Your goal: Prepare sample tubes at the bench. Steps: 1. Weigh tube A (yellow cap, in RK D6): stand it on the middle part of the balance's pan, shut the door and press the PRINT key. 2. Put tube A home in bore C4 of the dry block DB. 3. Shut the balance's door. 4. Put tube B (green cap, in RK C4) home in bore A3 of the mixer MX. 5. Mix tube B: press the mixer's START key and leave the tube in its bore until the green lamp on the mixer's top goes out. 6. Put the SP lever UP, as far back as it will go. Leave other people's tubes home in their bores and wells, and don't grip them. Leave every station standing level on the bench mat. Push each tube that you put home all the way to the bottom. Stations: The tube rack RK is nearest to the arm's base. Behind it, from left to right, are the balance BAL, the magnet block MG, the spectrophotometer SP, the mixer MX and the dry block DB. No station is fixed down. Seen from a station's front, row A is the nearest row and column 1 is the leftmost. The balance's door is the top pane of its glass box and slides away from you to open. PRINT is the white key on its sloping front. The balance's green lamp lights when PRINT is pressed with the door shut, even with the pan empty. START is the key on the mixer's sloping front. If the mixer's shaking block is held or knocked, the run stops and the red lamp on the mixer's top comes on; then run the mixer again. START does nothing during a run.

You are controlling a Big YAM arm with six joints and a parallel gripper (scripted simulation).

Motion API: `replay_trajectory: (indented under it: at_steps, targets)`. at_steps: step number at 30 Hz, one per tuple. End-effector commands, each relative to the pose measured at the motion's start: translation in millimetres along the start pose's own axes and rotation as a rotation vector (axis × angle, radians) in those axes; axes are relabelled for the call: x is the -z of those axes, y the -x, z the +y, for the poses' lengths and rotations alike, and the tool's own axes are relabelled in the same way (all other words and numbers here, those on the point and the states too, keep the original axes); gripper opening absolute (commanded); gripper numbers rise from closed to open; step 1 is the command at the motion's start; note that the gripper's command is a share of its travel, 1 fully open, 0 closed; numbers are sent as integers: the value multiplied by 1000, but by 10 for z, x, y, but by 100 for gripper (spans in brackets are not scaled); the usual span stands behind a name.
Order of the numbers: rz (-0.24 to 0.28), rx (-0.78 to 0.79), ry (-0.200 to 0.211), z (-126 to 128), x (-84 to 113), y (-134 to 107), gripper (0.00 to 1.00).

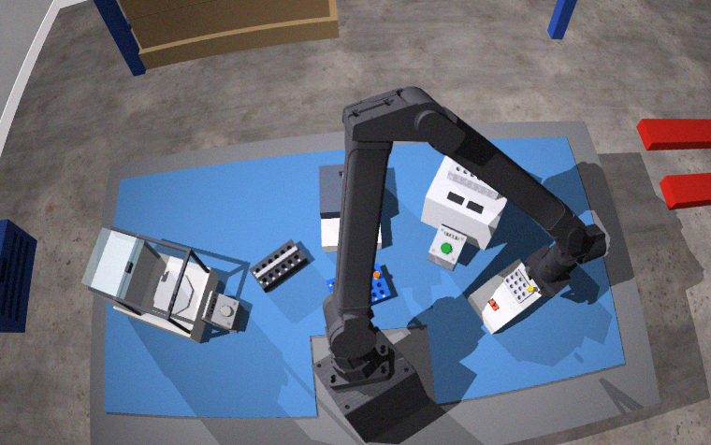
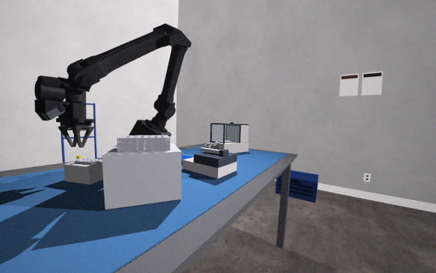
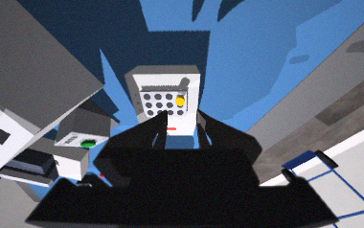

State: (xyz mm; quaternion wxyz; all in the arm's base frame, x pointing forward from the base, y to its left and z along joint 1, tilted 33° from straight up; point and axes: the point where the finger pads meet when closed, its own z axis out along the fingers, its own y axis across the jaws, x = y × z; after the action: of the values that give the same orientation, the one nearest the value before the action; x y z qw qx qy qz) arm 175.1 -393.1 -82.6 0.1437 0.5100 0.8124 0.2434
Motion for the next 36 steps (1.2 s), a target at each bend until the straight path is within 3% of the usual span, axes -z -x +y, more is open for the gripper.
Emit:
replay_trajectory:
  at_steps: [1,6,10,14,15,36]
  targets:
    - [-50,25,-13,-32,286,209,36]
    - [-50,25,-14,-32,373,208,36]
    - [28,9,7,17,74,-58,36]
    - [10,17,2,28,145,2,36]
    - [-19,14,-5,-1,211,94,36]
    - [-19,14,-5,-1,211,94,36]
